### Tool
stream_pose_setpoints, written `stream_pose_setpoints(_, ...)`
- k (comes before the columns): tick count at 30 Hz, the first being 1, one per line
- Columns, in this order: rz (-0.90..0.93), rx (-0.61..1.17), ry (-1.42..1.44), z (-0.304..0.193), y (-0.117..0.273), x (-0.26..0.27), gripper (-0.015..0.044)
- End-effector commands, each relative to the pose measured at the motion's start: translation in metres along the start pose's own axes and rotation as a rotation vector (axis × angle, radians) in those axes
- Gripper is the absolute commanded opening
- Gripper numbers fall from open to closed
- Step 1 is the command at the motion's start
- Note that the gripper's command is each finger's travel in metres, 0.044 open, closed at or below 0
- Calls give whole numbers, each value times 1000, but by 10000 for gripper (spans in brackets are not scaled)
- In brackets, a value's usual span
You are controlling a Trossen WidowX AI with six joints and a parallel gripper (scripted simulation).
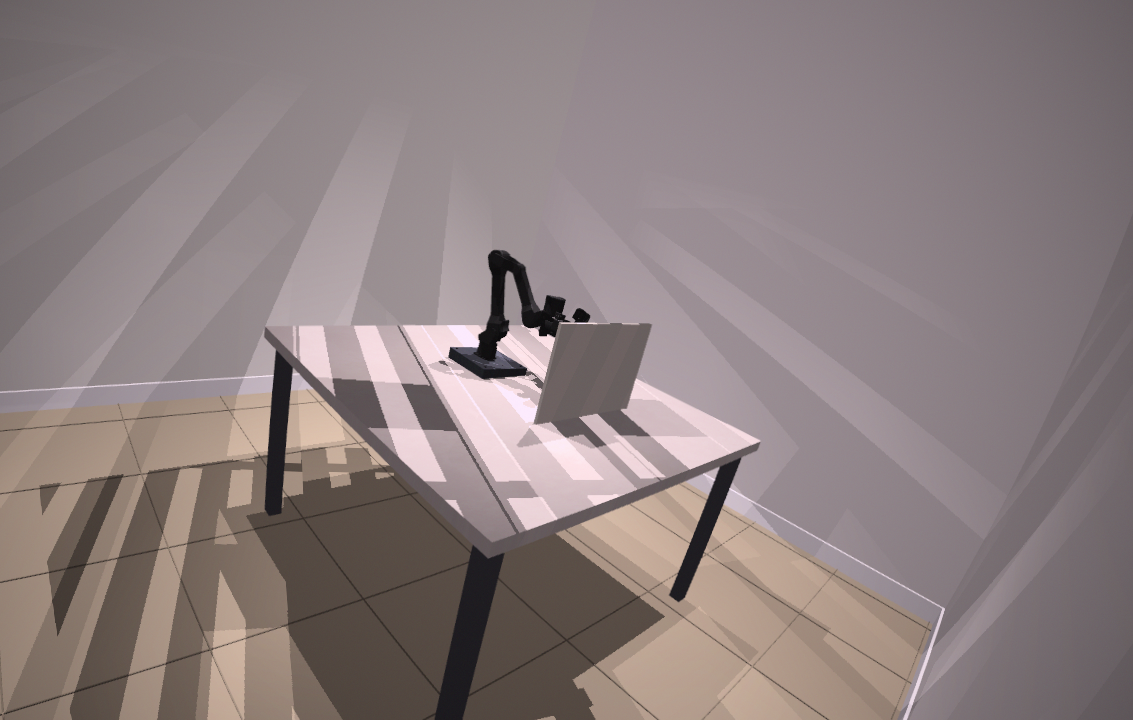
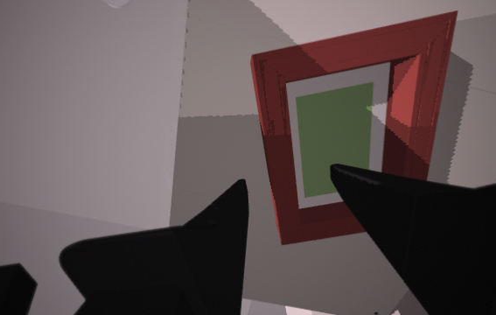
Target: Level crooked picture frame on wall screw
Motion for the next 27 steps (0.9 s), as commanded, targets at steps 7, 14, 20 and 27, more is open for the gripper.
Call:
stream_pose_setpoints(7,0,4,-3,-1,-6,-2,260)
stream_pose_setpoints(14,0,4,-3,-1,-6,-2,260)
stream_pose_setpoints(20,0,3,-3,-1,-9,-2,260)
stream_pose_setpoints(27,1,3,-3,-1,-19,-1,260)
Point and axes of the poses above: the point midway between the two fingers, 35 mm back from their tips, its own y axis back along the fingers, its own x axis across the jaws, z = x × y, the point moved 8 cm from there along y, back along the fingers, and after that the axes turned 8 degrees about y, right-handed, at the moved point
